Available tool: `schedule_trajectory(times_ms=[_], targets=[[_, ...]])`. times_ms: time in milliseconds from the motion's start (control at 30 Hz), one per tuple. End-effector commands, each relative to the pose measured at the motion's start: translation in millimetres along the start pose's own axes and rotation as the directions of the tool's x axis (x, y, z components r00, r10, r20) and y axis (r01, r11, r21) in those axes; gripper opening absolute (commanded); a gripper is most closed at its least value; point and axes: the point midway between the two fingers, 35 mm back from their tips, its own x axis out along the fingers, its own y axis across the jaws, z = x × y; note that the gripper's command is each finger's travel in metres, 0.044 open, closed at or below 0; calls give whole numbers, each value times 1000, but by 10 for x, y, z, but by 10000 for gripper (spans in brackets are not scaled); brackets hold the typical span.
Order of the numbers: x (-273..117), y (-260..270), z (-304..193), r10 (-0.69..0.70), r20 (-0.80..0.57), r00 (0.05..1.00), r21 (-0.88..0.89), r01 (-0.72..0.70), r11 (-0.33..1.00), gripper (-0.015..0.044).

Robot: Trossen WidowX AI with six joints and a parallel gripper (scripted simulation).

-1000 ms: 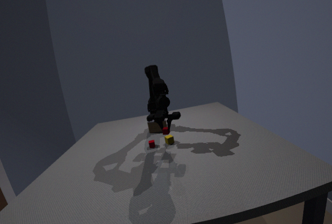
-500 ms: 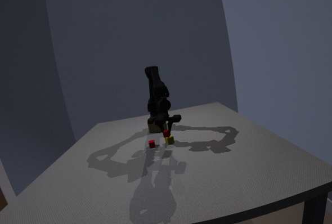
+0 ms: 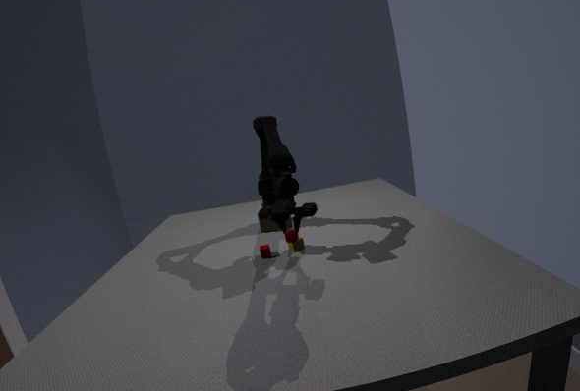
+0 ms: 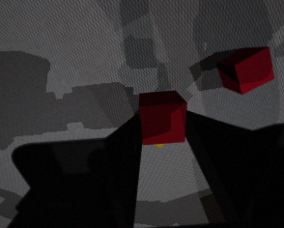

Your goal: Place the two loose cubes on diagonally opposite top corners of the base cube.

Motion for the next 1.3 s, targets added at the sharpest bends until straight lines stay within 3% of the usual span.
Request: schedule_trajectory(times_ms=[0,367,500,1267], targets=[[13,2,-4,1,-2,1000,-2,-1,1000,105],[13,2,-4,1,-2,1000,-2,-1,1000,105],[13,2,-4,1,-2,1000,-2,-1,1000,205],[-235,0,0,0,-1,1000,0,0,1000,205]])
